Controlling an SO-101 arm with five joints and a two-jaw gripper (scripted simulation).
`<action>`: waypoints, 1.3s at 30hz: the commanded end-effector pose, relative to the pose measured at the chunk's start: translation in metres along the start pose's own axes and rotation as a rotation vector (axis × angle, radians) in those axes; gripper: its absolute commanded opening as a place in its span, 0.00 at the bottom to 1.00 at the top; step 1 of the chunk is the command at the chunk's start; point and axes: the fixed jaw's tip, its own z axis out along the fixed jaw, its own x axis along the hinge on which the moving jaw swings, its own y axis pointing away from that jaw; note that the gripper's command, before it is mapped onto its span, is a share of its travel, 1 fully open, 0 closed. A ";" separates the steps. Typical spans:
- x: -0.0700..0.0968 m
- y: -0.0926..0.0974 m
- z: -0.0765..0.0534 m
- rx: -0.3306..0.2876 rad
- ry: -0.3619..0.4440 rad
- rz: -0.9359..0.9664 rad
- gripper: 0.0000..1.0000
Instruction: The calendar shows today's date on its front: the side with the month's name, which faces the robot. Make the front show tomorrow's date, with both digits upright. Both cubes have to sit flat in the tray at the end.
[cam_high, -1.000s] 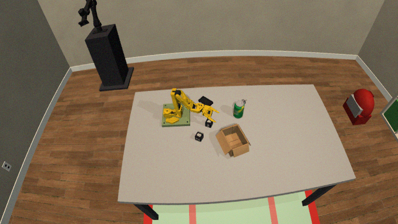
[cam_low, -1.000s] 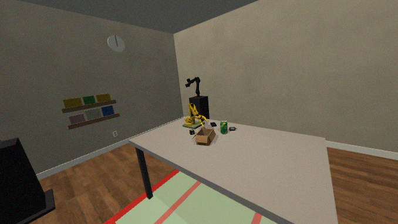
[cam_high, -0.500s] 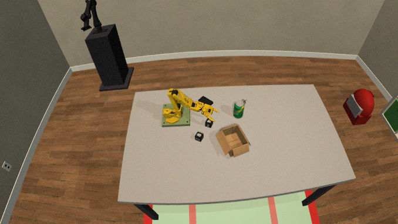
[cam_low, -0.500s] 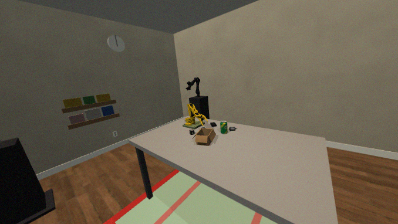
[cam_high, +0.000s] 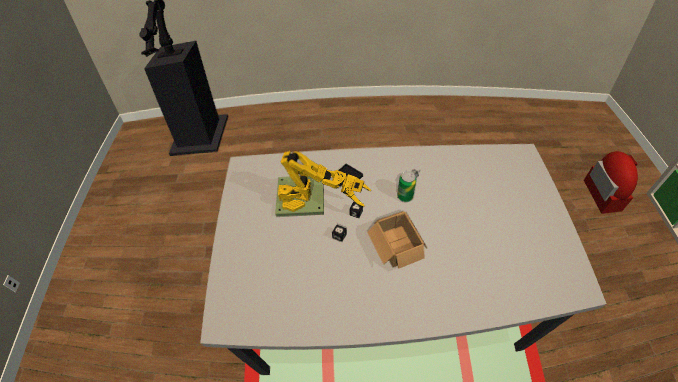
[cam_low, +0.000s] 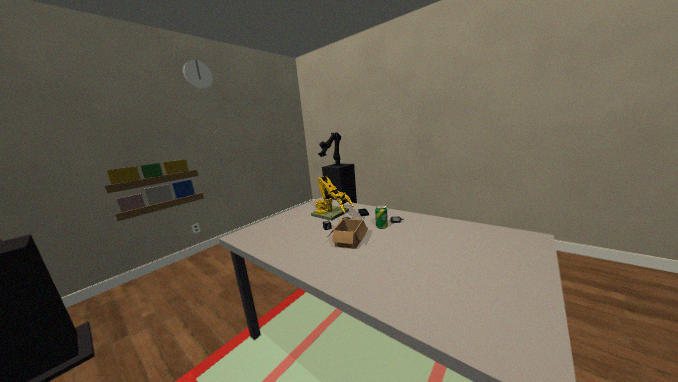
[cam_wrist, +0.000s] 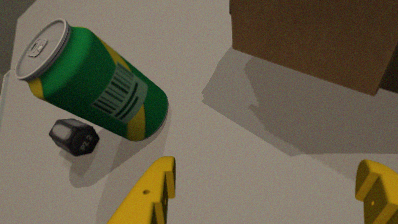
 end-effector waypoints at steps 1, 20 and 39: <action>-0.006 0.005 -0.010 0.056 0.166 -0.108 0.35; 0.002 0.000 -0.012 0.109 0.274 -0.175 0.35; 0.019 -0.011 -0.013 0.182 0.432 -0.216 0.35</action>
